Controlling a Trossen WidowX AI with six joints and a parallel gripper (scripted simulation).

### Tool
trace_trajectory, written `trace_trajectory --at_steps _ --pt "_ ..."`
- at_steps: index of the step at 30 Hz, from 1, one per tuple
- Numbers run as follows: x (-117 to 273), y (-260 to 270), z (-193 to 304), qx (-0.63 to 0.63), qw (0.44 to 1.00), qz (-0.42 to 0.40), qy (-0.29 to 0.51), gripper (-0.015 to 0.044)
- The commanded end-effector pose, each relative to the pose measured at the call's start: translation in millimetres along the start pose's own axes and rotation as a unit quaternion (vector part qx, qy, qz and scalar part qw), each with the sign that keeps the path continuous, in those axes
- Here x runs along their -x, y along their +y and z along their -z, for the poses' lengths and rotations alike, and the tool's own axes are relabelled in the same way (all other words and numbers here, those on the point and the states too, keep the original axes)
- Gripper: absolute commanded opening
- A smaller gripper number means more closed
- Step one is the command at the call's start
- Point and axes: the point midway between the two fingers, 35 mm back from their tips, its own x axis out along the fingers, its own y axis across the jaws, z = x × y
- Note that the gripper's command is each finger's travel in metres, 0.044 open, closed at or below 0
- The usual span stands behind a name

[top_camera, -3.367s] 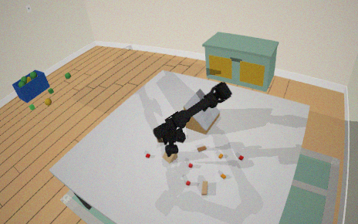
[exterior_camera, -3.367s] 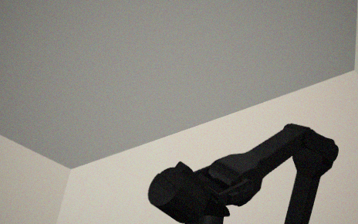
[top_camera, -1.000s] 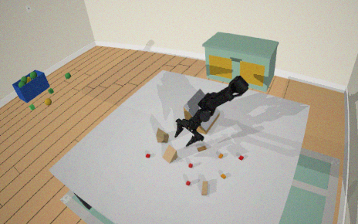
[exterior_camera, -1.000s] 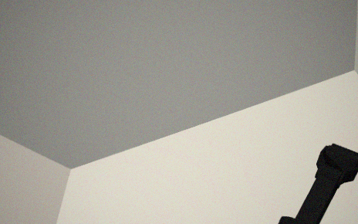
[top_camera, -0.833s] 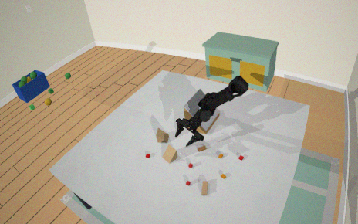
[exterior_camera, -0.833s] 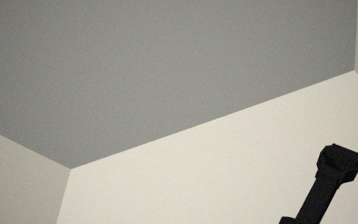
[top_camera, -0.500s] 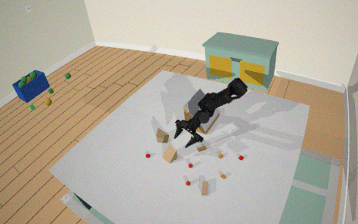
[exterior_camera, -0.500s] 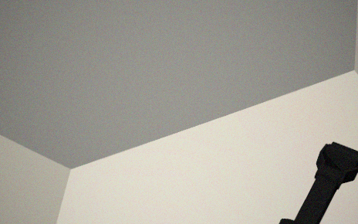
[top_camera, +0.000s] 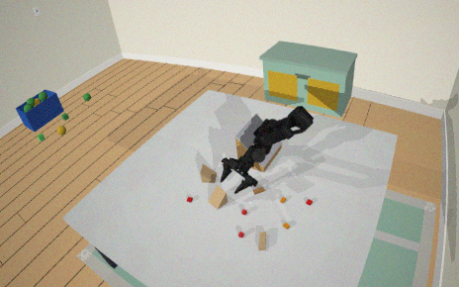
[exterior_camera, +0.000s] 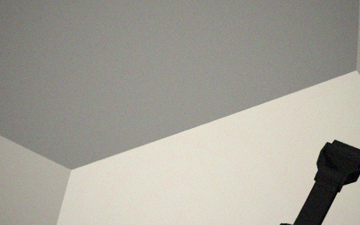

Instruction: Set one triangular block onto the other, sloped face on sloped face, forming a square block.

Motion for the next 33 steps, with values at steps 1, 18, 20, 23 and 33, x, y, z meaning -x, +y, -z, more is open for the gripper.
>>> trace_trajectory --at_steps 1,18,20,23,33 --pt "-9.0 1.7 -2.7 -0.005 1.0 -0.003 -0.005 0.044" --pt "-36.5 1.3 -2.7 -0.013 1.0 -0.009 -0.01 0.044" --pt "-39.8 1.0 -2.4 -0.014 1.0 -0.01 -0.011 0.044" --pt "-44.6 0.5 -1.8 -0.016 1.0 -0.011 -0.011 0.044" --pt "-60.6 -2.2 1.0 -0.021 1.0 -0.015 -0.014 0.044"
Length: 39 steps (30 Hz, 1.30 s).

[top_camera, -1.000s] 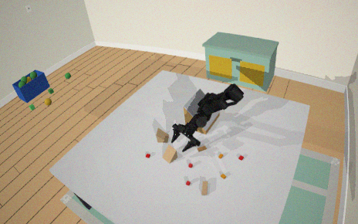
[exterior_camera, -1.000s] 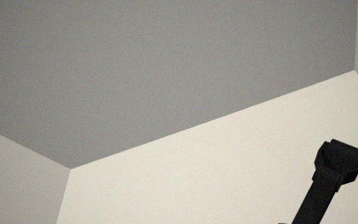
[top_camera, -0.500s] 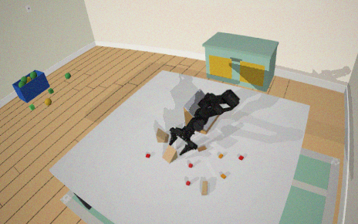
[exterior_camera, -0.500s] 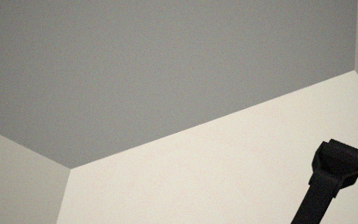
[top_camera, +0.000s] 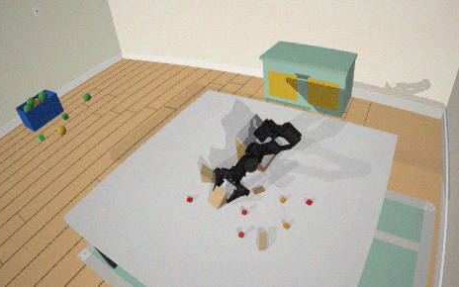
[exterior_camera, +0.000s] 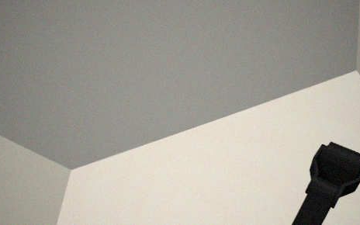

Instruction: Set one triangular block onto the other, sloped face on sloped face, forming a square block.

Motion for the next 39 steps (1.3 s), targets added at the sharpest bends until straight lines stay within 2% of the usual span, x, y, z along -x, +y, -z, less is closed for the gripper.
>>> trace_trajectory --at_steps 1,5,10,18,28,39 --pt "-9.0 -0.7 0.1 -0.005 1.0 -0.003 -0.005 0.044" --pt "-12.9 -1.7 1.2 -0.007 1.0 -0.004 -0.005 0.044" --pt "-12.9 -1.7 1.2 -0.007 1.0 -0.004 -0.005 0.0309" --pt "-12.9 -1.7 1.2 -0.007 1.0 -0.004 -0.005 0.0255" --pt "-11.3 -2.6 -1.7 -0.003 1.0 -0.003 0.011 0.0" --pt "-14.7 -2.7 -23.7 0.0 0.988 -0.003 0.155 0.0"
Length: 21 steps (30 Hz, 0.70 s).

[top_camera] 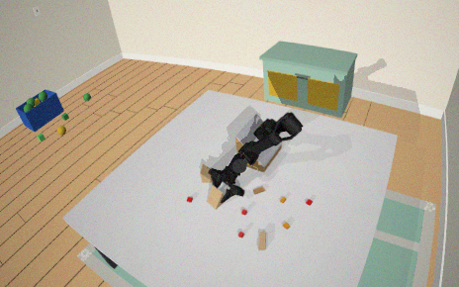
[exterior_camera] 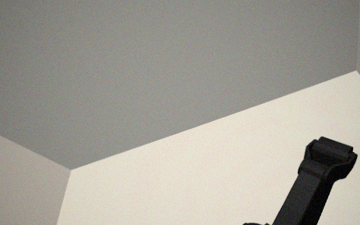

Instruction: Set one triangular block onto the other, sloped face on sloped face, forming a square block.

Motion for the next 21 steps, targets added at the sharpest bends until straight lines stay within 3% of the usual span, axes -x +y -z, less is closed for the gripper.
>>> trace_trajectory --at_steps 1,21 --pt "1.4 3.8 -12.0 0.006 0.997 -0.008 0.083 0.0" --pt "-13.5 6.6 -55.9 0.021 0.946 -0.014 0.324 0.0"
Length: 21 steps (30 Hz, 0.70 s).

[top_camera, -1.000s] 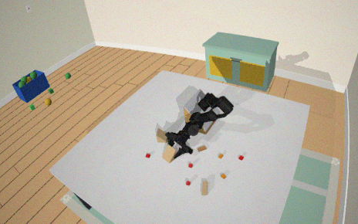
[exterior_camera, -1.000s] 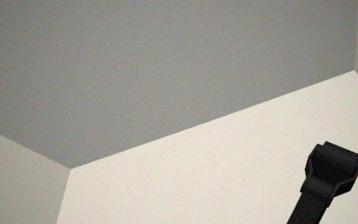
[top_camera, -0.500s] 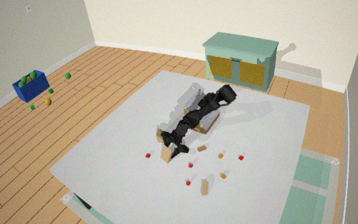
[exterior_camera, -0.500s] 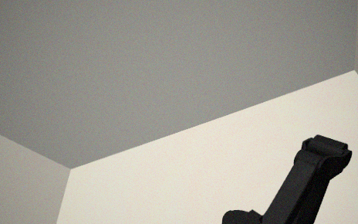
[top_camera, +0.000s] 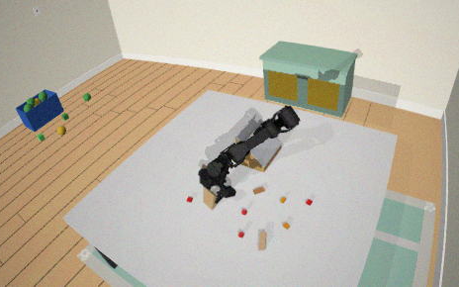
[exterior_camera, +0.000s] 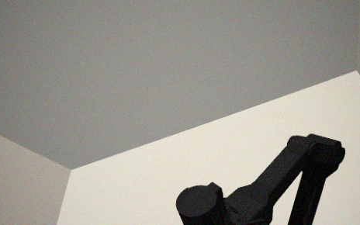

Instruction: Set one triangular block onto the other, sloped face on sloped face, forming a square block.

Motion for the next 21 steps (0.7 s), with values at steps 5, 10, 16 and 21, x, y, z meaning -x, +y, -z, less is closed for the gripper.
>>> trace_trajectory --at_steps 5,10,16,21 --pt "-1.8 11.0 -36.9 0.038 0.98 -0.031 0.193 0.0" --pt "-8.2 9.8 -47.2 0.047 0.97 -0.03 0.235 0.0" --pt "-17.2 2.2 -43.6 0.037 0.953 -0.026 0.301 0.0" --pt "-16.8 1.2 -39.2 0.011 0.935 -0.022 0.353 0.0"
